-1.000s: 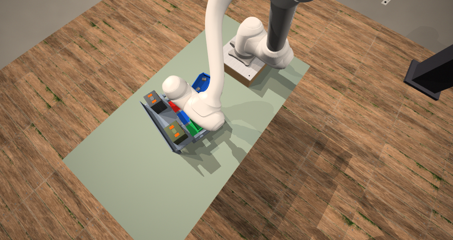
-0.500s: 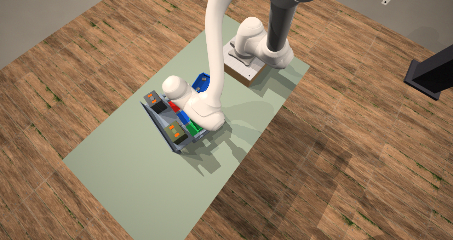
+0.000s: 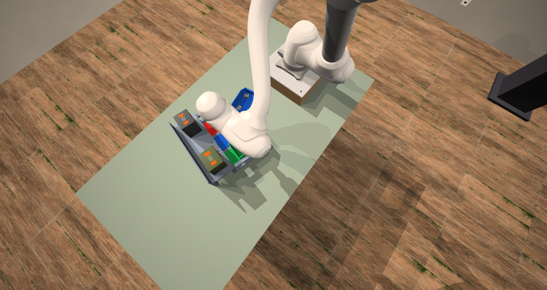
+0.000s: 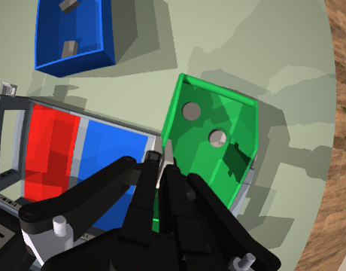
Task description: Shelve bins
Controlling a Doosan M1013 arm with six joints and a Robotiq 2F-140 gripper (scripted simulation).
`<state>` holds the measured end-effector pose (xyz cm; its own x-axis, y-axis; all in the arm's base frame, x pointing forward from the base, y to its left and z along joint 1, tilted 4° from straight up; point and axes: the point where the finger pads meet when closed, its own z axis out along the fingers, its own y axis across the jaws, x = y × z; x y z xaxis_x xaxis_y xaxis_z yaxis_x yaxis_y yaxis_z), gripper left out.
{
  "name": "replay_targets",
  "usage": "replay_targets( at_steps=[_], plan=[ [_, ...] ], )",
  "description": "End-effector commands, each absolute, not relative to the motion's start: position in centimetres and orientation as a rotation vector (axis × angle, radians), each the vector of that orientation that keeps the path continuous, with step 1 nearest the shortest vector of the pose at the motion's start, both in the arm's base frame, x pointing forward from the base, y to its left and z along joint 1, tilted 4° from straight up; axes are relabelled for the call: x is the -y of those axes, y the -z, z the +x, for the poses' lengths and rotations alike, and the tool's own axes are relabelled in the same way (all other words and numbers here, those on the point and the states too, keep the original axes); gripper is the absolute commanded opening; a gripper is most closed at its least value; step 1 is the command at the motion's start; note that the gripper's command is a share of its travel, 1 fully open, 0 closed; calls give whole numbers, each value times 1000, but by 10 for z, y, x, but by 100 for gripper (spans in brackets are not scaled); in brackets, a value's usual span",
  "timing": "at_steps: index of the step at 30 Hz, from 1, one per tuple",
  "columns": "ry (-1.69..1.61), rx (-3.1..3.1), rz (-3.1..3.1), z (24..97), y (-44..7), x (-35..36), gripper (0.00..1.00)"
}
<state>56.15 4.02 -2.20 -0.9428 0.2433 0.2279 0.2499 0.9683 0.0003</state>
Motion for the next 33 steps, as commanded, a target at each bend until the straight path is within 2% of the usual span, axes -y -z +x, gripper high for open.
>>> replay_targets(
  at_steps=[1, 33],
  plan=[
    [42, 2893, -356, 565, 21, -39, 10],
    [41, 2893, -356, 565, 29, -39, 10]
  ],
)
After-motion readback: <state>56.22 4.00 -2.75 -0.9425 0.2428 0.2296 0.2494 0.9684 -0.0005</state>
